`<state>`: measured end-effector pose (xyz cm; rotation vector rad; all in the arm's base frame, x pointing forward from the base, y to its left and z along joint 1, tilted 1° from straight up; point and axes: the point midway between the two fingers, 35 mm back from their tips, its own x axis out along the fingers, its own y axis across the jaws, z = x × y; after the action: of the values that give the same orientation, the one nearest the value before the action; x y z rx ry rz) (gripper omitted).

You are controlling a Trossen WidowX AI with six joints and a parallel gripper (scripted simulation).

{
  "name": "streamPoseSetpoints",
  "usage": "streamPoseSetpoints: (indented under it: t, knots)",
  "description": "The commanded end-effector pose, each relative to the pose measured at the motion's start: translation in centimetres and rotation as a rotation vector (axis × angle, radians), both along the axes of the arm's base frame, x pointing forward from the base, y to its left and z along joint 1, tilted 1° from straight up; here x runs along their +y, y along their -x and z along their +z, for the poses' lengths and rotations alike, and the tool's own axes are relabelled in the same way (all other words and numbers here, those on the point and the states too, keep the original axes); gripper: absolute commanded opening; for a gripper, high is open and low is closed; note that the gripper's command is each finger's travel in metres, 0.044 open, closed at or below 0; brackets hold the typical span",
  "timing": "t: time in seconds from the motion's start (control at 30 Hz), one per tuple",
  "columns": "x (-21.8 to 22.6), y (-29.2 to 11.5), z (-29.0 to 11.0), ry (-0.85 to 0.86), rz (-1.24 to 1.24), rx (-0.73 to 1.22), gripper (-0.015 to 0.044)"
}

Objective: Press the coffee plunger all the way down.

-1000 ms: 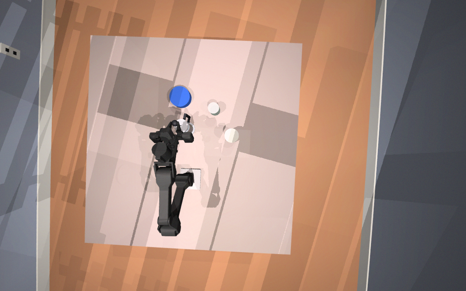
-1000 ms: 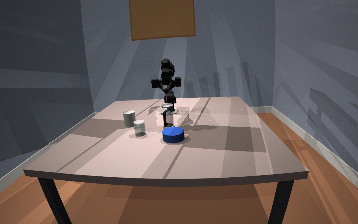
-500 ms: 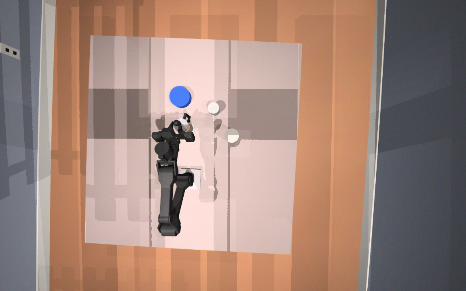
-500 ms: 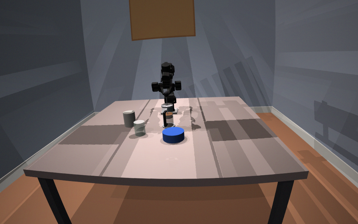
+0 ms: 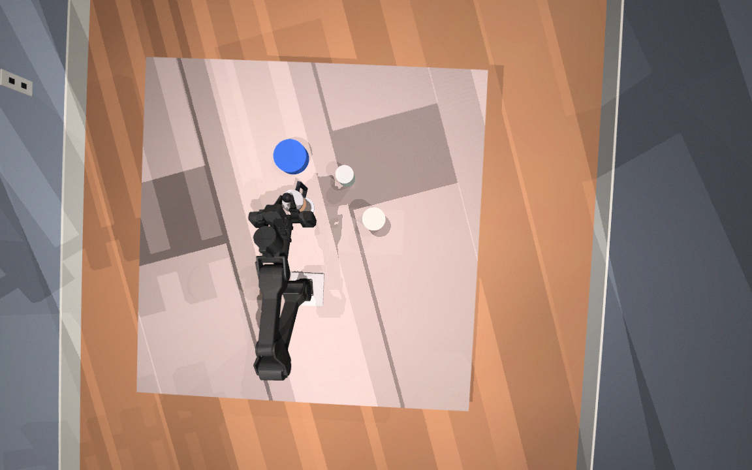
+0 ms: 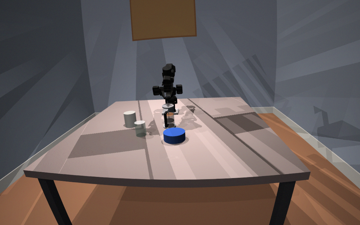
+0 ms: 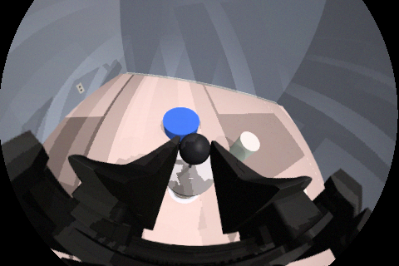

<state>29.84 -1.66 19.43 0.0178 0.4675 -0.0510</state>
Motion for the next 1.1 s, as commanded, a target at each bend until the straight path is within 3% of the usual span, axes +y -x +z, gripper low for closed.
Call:
streamPoseSetpoints:
  t: [0.0,1.07]
  knots:
    - [0.01,0.1,-1.92,-0.001,0.001,0.056,0.0123]
    - [-0.01,-0.54,-1.67,-0.001,0.001,0.056,0.0123]
